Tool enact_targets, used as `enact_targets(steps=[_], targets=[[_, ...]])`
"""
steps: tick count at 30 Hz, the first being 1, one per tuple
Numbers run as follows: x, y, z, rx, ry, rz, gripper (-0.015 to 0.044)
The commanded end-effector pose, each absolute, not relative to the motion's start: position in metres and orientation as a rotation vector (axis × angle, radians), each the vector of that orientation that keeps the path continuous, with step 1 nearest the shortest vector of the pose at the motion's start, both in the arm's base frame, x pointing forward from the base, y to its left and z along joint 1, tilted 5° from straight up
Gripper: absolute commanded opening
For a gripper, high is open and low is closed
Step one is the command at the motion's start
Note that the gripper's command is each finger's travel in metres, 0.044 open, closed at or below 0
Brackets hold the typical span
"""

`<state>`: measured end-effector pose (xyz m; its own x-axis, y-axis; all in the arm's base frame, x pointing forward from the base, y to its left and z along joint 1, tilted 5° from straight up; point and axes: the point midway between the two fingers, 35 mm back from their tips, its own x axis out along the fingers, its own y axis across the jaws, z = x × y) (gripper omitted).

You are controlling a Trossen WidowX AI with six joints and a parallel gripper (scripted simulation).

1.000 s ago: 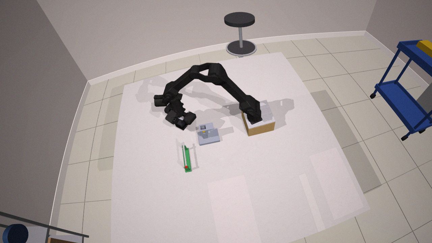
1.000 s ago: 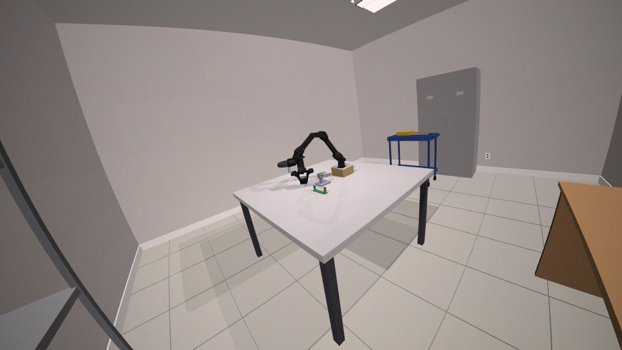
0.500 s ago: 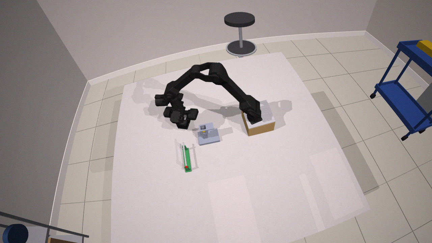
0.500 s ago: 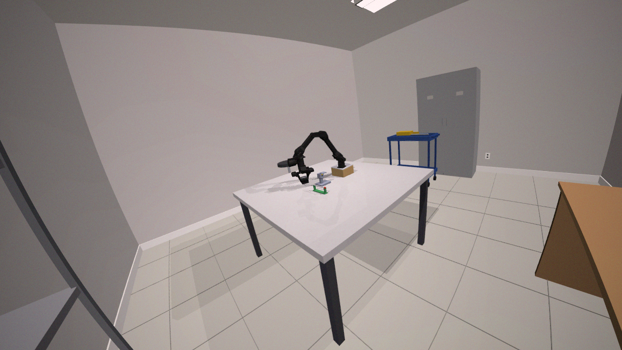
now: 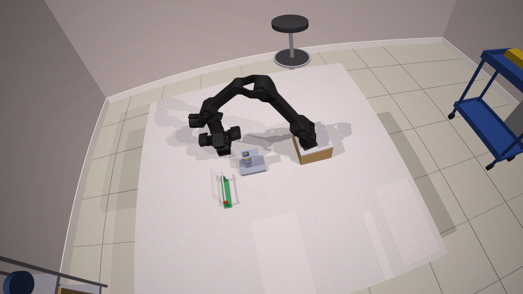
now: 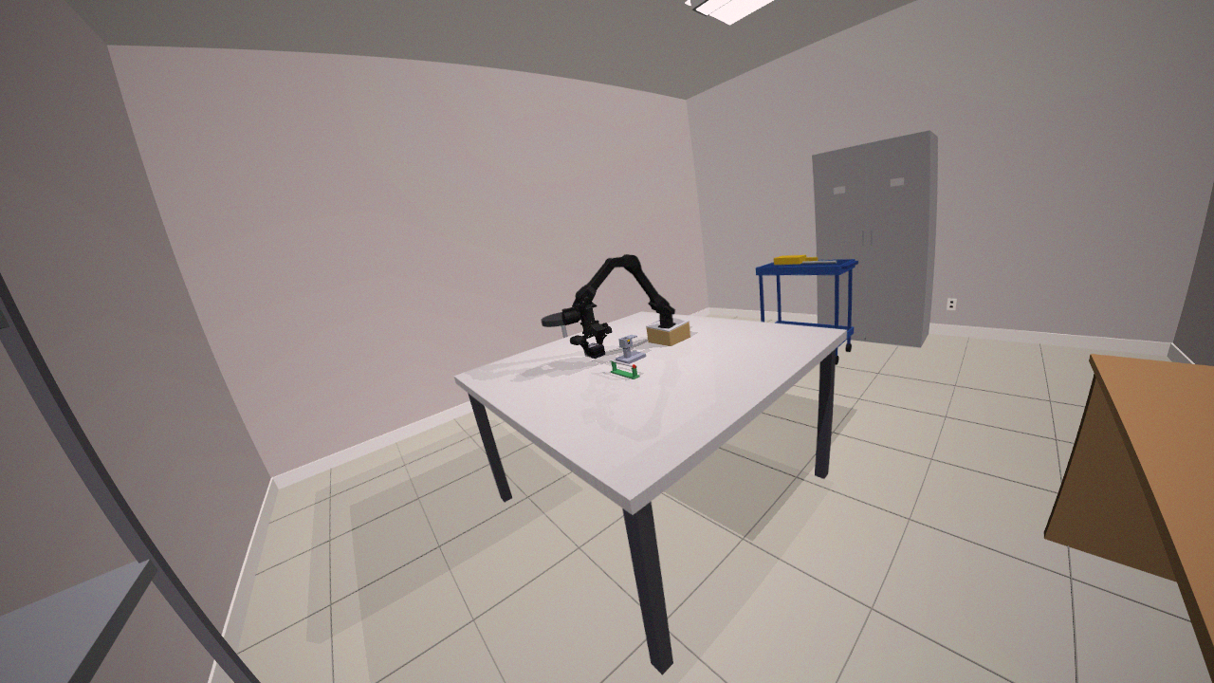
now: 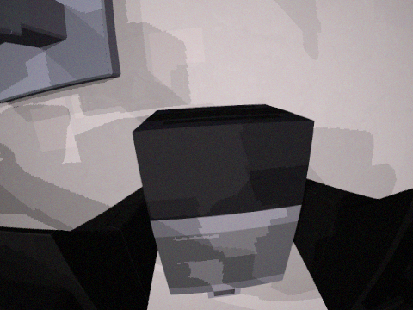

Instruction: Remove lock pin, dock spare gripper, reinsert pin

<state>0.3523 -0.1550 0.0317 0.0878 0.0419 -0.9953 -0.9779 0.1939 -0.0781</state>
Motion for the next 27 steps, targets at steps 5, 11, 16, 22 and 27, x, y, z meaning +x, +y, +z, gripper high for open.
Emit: enact_targets(steps=[5,11,16,22,27], targets=[[0.3501,-0.1558,0.0371,-1.238,1.106,1.155,0.0],[0.3483,-0.1559,0.0373,-1.351,1.037,1.253,0.0],[0.3467,-0.156,0.0374,-1.443,0.974,1.333,0.0],[0.3449,-0.1561,0.0376,-1.553,0.892,1.428,0.0],[0.3433,-0.1561,0.0378,-1.643,0.818,1.506,0.0]])
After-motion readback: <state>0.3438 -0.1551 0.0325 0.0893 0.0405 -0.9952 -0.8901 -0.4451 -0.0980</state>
